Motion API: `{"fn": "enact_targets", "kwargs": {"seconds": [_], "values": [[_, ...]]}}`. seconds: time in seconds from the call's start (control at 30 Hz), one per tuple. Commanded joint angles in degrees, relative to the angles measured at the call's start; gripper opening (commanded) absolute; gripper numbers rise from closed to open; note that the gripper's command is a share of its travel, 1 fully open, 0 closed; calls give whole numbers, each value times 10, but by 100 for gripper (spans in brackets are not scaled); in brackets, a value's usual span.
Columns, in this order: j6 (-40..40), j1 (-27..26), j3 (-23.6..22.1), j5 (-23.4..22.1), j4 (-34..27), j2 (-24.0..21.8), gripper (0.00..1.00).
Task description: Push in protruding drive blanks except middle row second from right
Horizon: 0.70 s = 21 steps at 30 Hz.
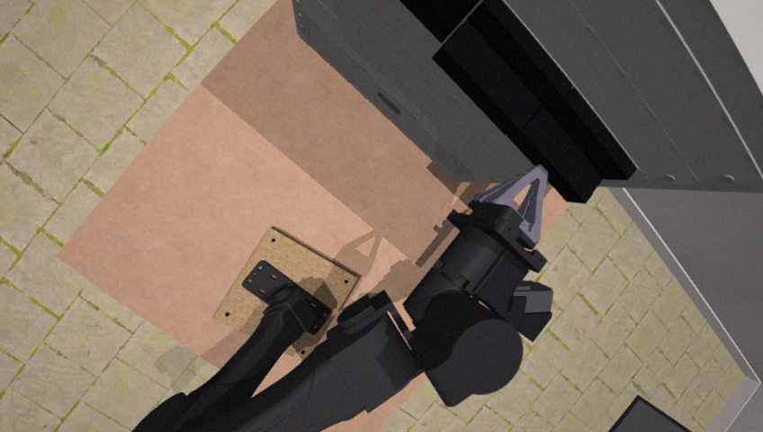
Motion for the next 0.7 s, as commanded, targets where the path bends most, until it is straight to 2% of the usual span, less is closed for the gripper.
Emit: {"fn": "enact_targets", "kwargs": {"seconds": [0.0, 0.67], "values": [[-7, 1, 22, 9, 14, 4, 0], [-7, 2, 24, 9, 15, 10, 0]]}}
